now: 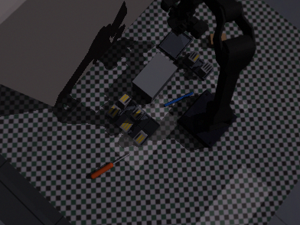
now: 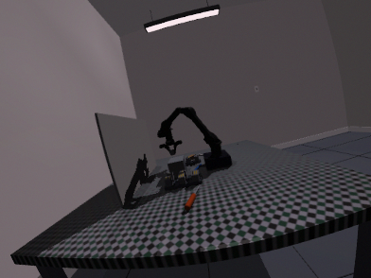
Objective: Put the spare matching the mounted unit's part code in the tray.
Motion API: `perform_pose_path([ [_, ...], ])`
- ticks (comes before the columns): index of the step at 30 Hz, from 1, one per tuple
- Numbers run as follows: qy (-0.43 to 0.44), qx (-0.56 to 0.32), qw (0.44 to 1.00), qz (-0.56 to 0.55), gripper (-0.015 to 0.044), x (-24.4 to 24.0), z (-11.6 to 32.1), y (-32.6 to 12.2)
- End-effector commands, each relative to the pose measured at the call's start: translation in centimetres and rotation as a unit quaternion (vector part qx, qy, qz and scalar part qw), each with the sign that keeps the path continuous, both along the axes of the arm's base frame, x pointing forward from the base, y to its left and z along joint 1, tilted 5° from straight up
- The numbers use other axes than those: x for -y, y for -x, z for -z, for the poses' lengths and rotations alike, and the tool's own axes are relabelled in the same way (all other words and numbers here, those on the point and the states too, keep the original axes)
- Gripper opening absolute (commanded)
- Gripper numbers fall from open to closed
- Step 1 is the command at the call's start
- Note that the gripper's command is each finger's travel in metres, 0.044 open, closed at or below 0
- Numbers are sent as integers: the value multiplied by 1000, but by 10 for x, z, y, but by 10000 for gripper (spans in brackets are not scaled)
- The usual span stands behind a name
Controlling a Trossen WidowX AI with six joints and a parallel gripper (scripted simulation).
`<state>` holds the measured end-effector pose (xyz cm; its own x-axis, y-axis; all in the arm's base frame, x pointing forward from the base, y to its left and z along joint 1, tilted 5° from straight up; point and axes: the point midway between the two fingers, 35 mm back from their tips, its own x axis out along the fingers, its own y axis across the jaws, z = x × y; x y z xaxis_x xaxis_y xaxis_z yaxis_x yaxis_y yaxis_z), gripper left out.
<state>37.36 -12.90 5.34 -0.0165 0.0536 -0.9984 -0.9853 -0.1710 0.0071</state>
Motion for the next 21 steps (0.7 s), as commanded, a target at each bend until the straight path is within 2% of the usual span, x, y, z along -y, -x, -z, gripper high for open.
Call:
perform_pose_path([
  [1, 2, -1, 1000, 0, 0, 0, 5, 0],
  [21, 2, -1, 1000, 0, 0, -1, 23, 1],
])
